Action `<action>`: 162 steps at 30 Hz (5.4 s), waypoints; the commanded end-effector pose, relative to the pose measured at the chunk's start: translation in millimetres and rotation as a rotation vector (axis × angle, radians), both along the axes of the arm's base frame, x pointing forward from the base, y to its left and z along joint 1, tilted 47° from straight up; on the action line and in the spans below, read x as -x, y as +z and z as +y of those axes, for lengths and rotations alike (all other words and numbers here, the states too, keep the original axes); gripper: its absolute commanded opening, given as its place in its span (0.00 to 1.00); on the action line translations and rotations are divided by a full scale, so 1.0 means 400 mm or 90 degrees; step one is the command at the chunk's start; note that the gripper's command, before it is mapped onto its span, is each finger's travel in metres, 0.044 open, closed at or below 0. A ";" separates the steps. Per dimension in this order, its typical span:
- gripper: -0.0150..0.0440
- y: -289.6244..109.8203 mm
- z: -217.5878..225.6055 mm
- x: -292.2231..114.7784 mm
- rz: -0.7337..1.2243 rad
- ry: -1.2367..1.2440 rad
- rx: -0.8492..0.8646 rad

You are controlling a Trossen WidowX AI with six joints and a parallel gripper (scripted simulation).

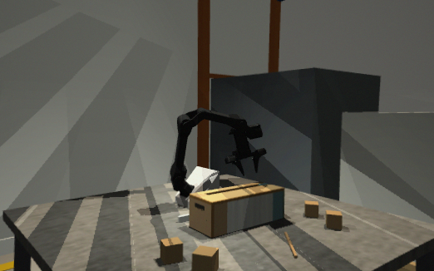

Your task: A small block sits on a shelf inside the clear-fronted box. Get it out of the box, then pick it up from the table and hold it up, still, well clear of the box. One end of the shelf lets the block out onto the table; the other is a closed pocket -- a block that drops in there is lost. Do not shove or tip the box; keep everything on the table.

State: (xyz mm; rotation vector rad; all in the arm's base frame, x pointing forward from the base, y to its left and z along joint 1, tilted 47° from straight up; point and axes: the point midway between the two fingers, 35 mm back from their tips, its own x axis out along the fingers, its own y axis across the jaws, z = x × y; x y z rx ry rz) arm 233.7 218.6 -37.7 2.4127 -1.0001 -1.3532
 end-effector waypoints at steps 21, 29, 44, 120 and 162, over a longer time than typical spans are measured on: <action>0.74 -0.161 -0.163 0.014 0.174 0.226 0.148; 0.74 -0.176 -0.177 0.014 0.174 0.226 0.148; 0.74 -0.221 -0.218 0.010 0.174 0.226 0.148; 0.25 0.094 -0.063 0.027 0.359 0.544 0.135; 0.25 0.094 -0.063 0.027 0.359 0.544 0.135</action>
